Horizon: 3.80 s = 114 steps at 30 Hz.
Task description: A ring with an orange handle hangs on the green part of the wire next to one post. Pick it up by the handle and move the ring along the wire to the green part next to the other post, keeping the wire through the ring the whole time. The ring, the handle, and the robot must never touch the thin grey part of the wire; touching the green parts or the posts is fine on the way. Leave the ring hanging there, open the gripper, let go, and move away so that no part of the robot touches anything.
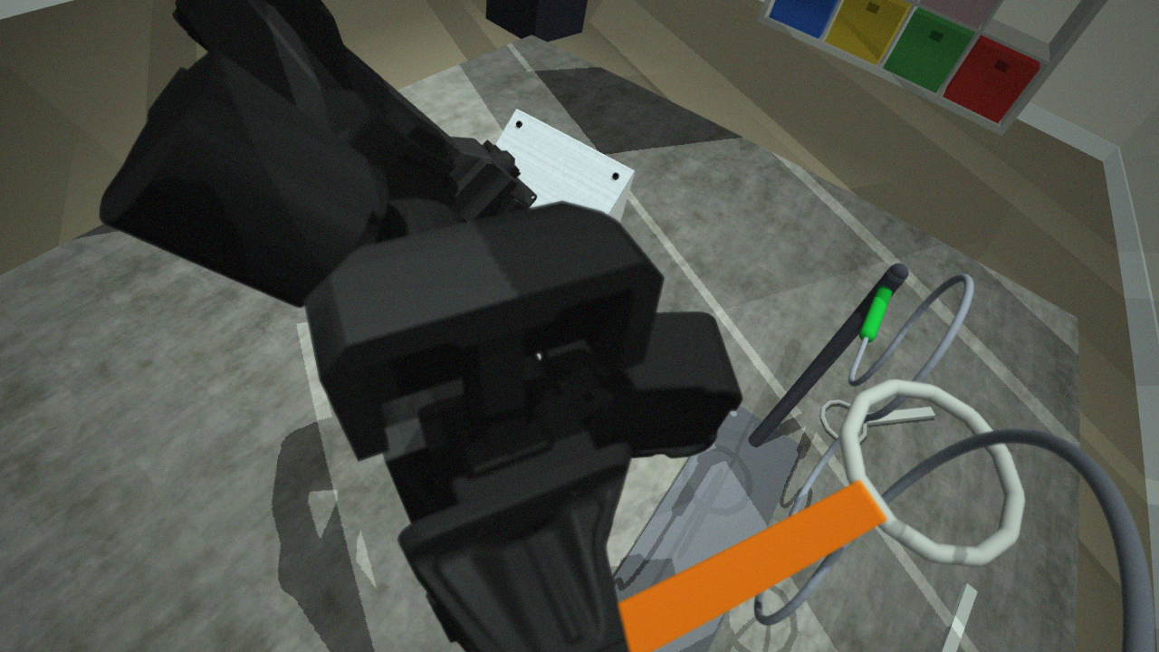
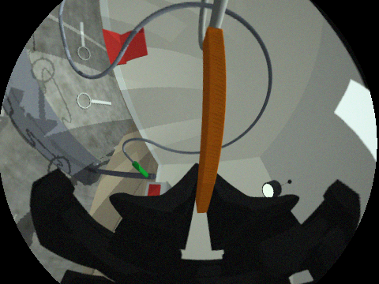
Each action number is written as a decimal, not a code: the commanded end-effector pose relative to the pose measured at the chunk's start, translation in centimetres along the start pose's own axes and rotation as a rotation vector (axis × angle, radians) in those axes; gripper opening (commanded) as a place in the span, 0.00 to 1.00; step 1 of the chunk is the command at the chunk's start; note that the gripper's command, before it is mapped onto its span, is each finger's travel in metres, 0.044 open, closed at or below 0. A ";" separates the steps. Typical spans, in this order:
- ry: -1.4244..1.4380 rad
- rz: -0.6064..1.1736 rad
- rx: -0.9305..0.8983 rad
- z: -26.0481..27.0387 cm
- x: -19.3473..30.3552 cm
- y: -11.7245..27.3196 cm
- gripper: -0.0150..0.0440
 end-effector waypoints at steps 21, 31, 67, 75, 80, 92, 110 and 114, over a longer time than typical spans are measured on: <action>0.258 -0.017 0.151 0.4 0.2 -0.1 0.00; 0.366 -0.021 0.214 0.5 0.3 -0.2 0.00; 0.617 -0.026 0.362 1.6 1.4 -0.7 0.00; 0.555 -0.022 0.326 2.7 1.9 -1.0 0.00; 0.486 -0.018 0.286 3.6 2.2 -1.2 0.00; 0.276 -0.007 0.163 6.3 2.6 -1.3 0.00; -0.105 0.012 -0.062 10.9 1.8 -0.6 0.00; -0.191 0.017 -0.113 11.9 1.4 -0.3 0.00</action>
Point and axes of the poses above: the point midway between the two fingers, 35 mm back from their tips, its own y axis back along the fingers, its own z axis across the jaws, x = y × z, the point moved 10 cm from there along y, back along the fingers, and after that the axes turned 8 degrees about y, right-handed, at the moved point
